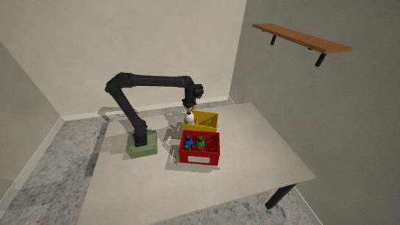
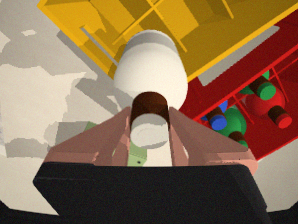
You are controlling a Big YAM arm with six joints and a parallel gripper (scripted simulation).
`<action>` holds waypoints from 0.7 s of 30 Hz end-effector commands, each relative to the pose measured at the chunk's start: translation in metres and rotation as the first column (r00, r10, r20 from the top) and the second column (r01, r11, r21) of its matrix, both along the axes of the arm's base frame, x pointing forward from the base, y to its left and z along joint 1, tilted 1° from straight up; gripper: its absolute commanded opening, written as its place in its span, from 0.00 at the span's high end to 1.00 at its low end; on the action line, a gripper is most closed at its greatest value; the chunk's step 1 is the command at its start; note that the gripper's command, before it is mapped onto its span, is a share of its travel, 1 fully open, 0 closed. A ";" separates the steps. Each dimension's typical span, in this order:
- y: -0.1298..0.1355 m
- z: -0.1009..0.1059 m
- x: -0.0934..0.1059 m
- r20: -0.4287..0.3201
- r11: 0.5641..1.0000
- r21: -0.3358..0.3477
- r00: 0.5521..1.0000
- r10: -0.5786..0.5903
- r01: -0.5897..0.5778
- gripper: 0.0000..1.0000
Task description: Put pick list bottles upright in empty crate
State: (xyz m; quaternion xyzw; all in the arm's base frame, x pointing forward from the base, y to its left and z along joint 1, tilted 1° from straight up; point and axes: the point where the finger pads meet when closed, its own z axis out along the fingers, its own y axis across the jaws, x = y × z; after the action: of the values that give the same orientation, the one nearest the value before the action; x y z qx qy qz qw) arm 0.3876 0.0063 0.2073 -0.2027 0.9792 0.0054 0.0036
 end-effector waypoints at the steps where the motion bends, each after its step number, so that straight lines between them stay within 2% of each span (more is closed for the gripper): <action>1: 0.004 0.007 0.002 0.037 1.000 0.001 0.999 -0.002 0.002 1.00; 3: 0.004 0.010 0.007 0.050 1.000 0.002 0.999 -0.003 0.003 1.00; 5: 0.004 0.004 0.002 0.039 1.000 0.001 0.999 -0.003 0.003 1.00; 13: 0.003 -0.001 0.004 0.041 1.000 0.001 0.999 -0.005 0.005 1.00; 14: 0.004 0.009 0.011 0.068 1.000 0.002 0.998 -0.006 0.005 1.00; 16: 0.004 -0.006 0.002 0.036 1.000 0.001 0.999 -0.005 0.005 1.00; 21: 0.004 -0.007 0.006 0.048 1.000 0.001 0.999 -0.005 0.005 1.00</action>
State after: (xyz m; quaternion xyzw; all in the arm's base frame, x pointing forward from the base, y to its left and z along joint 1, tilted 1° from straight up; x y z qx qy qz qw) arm 0.3862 0.0068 0.1868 -0.2031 0.9791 0.0059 0.0013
